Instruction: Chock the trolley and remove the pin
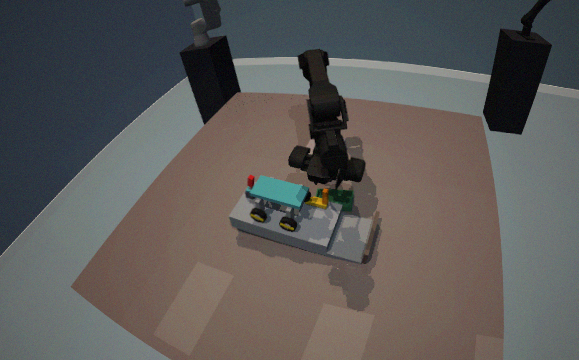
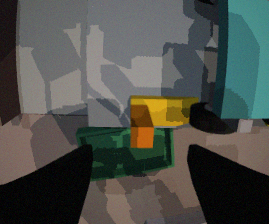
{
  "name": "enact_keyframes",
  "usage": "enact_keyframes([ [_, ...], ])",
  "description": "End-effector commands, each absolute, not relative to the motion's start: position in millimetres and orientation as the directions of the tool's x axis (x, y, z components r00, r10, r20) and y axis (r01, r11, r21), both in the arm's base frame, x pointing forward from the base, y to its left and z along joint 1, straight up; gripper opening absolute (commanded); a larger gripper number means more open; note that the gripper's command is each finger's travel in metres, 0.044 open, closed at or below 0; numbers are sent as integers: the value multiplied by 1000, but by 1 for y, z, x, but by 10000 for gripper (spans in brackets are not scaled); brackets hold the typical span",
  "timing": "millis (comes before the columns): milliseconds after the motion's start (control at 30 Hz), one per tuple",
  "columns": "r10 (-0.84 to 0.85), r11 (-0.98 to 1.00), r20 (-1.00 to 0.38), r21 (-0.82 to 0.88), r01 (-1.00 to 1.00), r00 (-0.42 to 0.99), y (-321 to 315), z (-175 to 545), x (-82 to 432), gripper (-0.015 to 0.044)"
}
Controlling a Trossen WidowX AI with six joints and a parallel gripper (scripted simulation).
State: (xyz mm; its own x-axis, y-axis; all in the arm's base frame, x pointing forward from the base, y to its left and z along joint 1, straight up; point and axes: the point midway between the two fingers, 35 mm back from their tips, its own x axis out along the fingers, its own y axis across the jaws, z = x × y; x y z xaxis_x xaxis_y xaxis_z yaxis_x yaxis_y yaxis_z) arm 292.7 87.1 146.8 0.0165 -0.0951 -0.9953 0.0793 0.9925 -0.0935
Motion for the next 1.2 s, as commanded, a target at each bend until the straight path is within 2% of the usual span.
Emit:
enact_keyframes([
  [0, -87, 996, -990, -82, 45, 111, 92, 160, 302, 216],
  [33, -87, 996, -986, -86, 13, 143, 91, 165, 306, 190],
  [533, -173, 846, -978, -208, -491, 117, 21, 176, 322, 190],
  [833, -221, 635, -971, -211, -743, 87, -22, 183, 324, 190],
  [1167, -268, 332, -963, -134, -934, 42, -71, 191, 319, 190],
])
